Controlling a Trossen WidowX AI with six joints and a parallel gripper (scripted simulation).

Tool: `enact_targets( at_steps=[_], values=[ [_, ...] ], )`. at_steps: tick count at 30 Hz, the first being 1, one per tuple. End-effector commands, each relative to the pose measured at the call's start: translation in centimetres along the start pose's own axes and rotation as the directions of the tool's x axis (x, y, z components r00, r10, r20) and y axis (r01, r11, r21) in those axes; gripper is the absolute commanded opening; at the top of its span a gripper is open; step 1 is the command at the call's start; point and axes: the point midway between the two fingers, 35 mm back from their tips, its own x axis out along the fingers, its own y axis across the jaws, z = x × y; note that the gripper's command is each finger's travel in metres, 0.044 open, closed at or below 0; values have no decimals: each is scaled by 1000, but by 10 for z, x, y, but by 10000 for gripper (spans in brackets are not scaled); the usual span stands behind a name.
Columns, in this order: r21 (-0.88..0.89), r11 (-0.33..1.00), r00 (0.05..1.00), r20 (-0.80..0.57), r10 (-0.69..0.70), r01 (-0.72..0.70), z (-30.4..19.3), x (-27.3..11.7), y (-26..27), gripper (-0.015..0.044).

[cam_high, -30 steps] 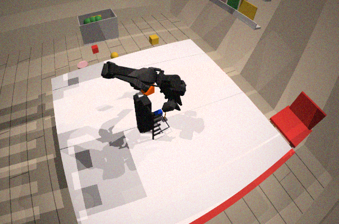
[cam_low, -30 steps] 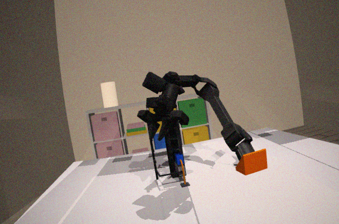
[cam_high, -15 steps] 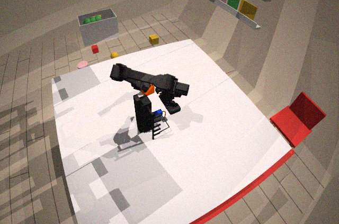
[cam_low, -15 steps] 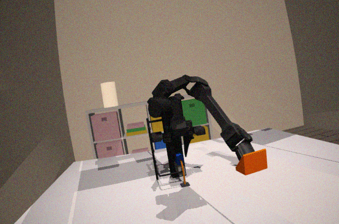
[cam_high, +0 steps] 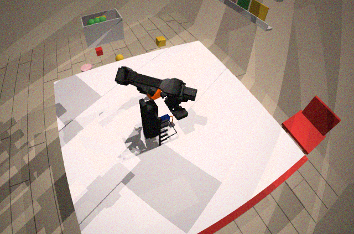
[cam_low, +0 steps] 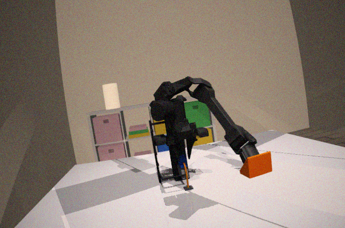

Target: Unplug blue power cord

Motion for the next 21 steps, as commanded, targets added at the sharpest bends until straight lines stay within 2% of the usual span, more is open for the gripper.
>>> enact_targets(
  at_steps=[1, 21],
  values=[
    [-5, 1000, 1000, -6, -1, 1, -8, 0, 0, 160],
    [-5, 1000, 1000, -8, -1, 1, -37, 0, 0, 160]
  ],
)
